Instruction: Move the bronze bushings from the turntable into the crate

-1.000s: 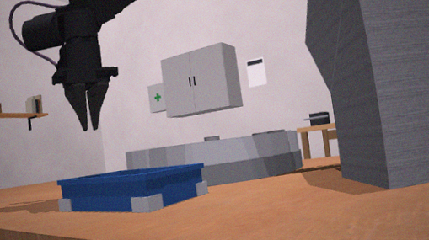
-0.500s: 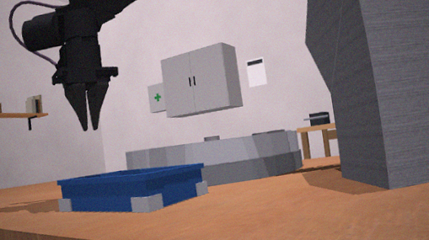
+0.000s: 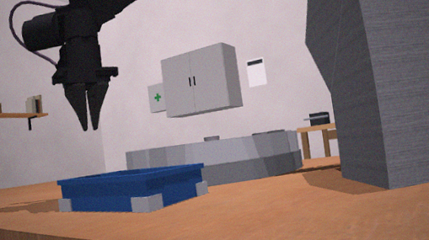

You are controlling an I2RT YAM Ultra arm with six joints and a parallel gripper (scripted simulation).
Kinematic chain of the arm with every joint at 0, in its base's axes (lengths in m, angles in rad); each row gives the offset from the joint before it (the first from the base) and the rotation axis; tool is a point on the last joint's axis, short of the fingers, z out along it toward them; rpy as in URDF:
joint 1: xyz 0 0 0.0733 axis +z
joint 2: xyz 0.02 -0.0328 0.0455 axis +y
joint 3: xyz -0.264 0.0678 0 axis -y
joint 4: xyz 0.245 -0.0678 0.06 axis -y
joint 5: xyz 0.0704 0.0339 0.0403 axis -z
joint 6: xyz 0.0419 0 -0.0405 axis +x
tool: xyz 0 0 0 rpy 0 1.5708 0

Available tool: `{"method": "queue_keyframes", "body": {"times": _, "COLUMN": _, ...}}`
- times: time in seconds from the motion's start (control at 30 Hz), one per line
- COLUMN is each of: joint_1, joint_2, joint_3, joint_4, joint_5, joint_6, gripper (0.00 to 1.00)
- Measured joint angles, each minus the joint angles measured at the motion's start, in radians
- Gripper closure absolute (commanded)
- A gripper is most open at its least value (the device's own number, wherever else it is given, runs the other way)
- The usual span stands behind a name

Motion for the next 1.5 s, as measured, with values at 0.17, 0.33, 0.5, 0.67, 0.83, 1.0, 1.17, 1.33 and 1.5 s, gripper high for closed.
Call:
{"method": "queue_keyframes", "body": {"times": 0.17, "joint_1": 0.000, "joint_2": 0.000, "joint_3": 0.000, "joint_4": 0.000, "joint_5": 0.000, "joint_6": 0.000, "gripper": 0.84}}
{"method": "queue_keyframes", "body": {"times": 0.33, "joint_1": 0.000, "joint_2": 0.000, "joint_3": 0.000, "joint_4": 0.000, "joint_5": 0.000, "joint_6": 0.000, "gripper": 0.84}}
{"method": "queue_keyframes", "body": {"times": 0.5, "joint_1": 0.000, "joint_2": 0.000, "joint_3": 0.000, "joint_4": 0.000, "joint_5": 0.000, "joint_6": 0.000, "gripper": 0.00}}
{"method": "queue_keyframes", "body": {"times": 0.67, "joint_1": 0.004, "joint_2": -0.004, "joint_3": -0.001, "joint_4": -0.023, "joint_5": 0.000, "joint_6": 0.015, "gripper": 0.00}}
{"method": "queue_keyframes", "body": {"times": 0.83, "joint_1": 0.054, "joint_2": -0.060, "joint_3": 0.000, "joint_4": -0.106, "joint_5": 0.000, "joint_6": 0.064, "gripper": 0.00}}
{"method": "queue_keyframes", "body": {"times": 1.0, "joint_1": 0.111, "joint_2": -0.081, "joint_3": 0.059, "joint_4": -0.176, "joint_5": 0.001, "joint_6": 0.105, "gripper": 0.00}}
{"method": "queue_keyframes", "body": {"times": 1.17, "joint_1": 0.121, "joint_2": -0.080, "joint_3": 0.087, "joint_4": -0.229, "joint_5": 0.001, "joint_6": 0.127, "gripper": 0.00}}
{"method": "queue_keyframes", "body": {"times": 1.33, "joint_1": 0.115, "joint_2": -0.080, "joint_3": 0.095, "joint_4": -0.255, "joint_5": 0.001, "joint_6": 0.137, "gripper": 0.00}}
{"method": "queue_keyframes", "body": {"times": 1.5, "joint_1": 0.115, "joint_2": -0.073, "joint_3": 0.098, "joint_4": -0.264, "joint_5": 0.001, "joint_6": 0.140, "gripper": 0.00}}
